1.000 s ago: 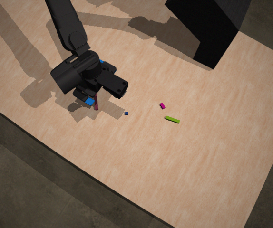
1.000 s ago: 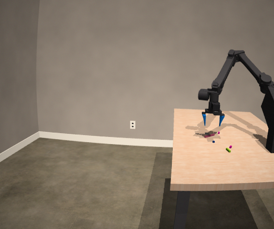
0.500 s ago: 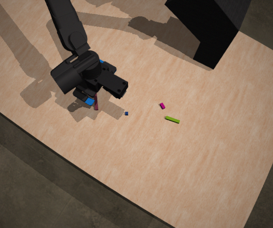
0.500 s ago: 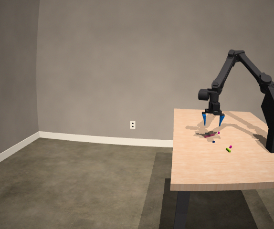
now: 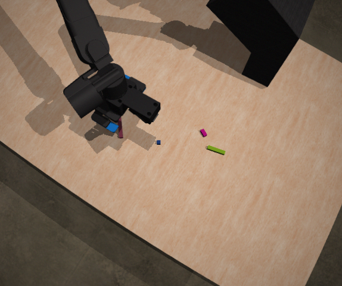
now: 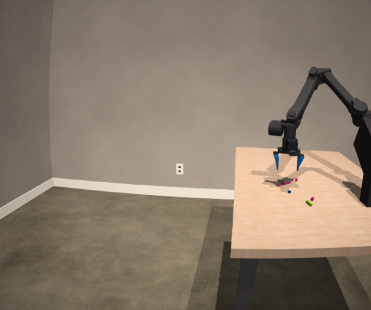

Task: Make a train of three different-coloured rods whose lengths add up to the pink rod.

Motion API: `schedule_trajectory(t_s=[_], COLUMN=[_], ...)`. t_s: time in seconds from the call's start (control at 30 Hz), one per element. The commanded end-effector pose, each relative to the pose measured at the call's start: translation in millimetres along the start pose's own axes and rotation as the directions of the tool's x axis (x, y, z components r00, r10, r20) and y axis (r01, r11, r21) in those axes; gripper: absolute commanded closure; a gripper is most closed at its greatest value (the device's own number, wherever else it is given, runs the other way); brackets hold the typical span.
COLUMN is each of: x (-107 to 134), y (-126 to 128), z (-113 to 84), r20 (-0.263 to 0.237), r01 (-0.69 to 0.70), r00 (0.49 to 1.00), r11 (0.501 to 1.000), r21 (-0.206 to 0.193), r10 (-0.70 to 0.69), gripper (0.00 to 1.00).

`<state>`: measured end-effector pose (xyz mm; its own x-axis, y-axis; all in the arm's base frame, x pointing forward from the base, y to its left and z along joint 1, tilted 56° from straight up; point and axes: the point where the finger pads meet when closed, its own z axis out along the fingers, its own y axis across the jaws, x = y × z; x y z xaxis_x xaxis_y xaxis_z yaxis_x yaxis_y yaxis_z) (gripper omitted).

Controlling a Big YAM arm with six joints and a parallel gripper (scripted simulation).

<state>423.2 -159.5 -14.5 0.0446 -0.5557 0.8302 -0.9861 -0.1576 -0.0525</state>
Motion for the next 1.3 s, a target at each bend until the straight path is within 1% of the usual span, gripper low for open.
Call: schedule_trajectory(t_s=[0.0,0.3,0.37,0.43,0.47,0.5,0.53,0.57,0.6,0.7,0.83,0.87,0.93,0.97,1.0,1.1,1.13,1.2,1.23,1.27], x=[-4,-4,1,7,8,7,5,-3,6,0,3,7,7,1,7,-3,7,4,0,6], y=[-3,-3,0,6,6,10,11,14,15,15,11,18,19,21,23,27,27,29,30,31], z=[-3.0,-3.0,-3.0,-0.6,-0.6,-0.5,0.7,3.1,0.3,-1.3,-1.6,-0.4,-0.7,-0.1,-0.4,1.4,-0.4,0.6,0.6,-0.4], r20=[0.003,0.003,0.001,-0.001,-0.001,0.000,0.000,0.003,0.001,0.003,0.003,0.001,0.001,0.003,0.002,0.002,0.003,0.001,0.002,0.003], r01=[0.003,-0.005,-0.059,-0.179,-0.179,-0.251,-0.247,-0.224,-0.330,-0.311,-0.318,-0.417,-0.415,-0.397,-0.498,-0.470,-0.570,-0.564,-0.551,-0.630], r00=[1.000,1.000,0.998,0.984,0.984,0.968,0.969,0.975,0.944,0.950,0.948,0.909,0.910,0.918,0.867,0.882,0.821,0.826,0.835,0.776], r11=[1.000,1.000,0.998,0.984,0.984,0.968,0.969,0.975,0.944,0.950,0.948,0.909,0.910,0.918,0.867,0.882,0.821,0.826,0.835,0.776], r21=[0.008,0.008,0.013,0.008,0.008,0.008,0.004,-0.008,0.006,0.003,0.008,0.008,0.008,0.000,0.008,-0.006,0.008,0.003,-0.003,0.008], r10=[-0.003,0.005,0.059,0.179,0.179,0.251,0.247,0.224,0.330,0.311,0.318,0.417,0.415,0.397,0.498,0.470,0.570,0.564,0.551,0.630], gripper=[0.00,0.00,0.00,0.00,0.00,0.00,0.00,0.00,0.00,0.00,0.00,0.00,0.00,0.00,0.00,0.00,0.00,0.00,0.00,0.00])
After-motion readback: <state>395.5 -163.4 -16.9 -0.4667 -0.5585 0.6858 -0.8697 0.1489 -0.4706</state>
